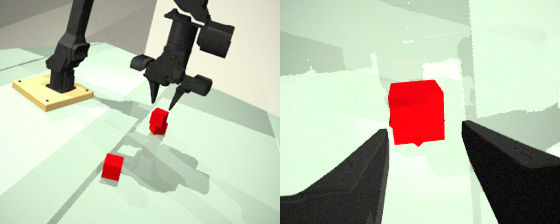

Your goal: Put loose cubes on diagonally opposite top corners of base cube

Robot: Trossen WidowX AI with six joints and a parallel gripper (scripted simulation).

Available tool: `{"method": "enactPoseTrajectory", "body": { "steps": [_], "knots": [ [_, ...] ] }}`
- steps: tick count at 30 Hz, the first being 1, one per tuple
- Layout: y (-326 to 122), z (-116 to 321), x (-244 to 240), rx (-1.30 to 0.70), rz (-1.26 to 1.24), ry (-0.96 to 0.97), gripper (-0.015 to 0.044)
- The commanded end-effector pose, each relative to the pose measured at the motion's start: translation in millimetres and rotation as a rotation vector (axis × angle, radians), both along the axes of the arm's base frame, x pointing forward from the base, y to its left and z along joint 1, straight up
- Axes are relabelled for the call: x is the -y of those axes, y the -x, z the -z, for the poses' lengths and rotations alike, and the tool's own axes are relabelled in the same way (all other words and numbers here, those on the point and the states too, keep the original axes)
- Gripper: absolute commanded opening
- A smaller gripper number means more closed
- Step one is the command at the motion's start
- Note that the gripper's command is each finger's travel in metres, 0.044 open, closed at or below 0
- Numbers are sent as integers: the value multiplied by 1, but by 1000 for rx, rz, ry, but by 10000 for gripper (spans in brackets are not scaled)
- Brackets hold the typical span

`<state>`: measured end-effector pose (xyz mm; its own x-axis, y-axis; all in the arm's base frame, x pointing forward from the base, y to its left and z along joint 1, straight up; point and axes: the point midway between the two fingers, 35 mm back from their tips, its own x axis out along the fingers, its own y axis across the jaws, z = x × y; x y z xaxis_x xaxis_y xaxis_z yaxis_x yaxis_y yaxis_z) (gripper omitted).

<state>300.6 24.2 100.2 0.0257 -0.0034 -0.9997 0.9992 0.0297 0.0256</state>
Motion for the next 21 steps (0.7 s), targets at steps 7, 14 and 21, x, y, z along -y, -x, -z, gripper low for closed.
{"method": "enactPoseTrajectory", "body": {
  "steps": [7,14,21],
  "knots": [
    [-2,-5,5,5,-11,1,258],
    [-15,-21,64,18,-125,18,265],
    [-16,-36,125,15,-242,30,265]
  ]
}}
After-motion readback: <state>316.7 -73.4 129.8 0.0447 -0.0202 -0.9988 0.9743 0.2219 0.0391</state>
